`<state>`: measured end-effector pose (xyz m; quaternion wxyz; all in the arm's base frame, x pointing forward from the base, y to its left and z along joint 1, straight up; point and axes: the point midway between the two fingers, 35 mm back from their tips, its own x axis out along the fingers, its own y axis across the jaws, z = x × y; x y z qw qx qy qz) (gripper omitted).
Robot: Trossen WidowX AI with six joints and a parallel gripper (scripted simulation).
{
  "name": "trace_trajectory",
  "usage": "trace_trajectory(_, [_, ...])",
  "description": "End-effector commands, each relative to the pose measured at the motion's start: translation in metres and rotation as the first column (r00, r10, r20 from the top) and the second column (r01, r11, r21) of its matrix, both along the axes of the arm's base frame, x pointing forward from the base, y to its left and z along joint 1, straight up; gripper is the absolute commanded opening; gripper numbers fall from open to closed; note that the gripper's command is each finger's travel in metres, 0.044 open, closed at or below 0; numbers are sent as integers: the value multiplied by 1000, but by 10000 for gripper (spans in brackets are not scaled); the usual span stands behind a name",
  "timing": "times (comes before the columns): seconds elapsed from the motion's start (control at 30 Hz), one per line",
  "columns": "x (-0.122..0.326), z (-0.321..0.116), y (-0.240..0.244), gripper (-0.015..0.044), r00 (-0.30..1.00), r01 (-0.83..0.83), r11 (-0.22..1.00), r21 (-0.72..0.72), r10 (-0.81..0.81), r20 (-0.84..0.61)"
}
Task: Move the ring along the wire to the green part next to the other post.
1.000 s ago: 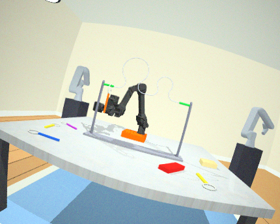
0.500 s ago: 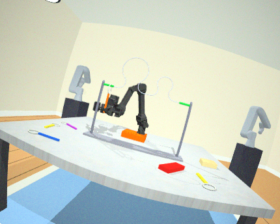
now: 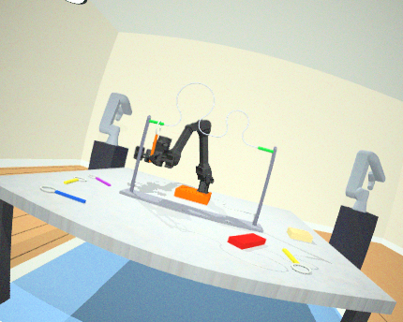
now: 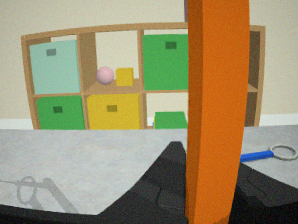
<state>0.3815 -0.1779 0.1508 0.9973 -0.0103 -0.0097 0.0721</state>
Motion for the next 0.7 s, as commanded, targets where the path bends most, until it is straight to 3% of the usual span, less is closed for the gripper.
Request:
trace_trajectory(0.0, [0, 8, 0, -150, 1000, -1, 1000, -6, 2, 5])
trace_trajectory(0.67, [0, 20, 0, -150, 1000, -2, 1000, -4, 2, 5])
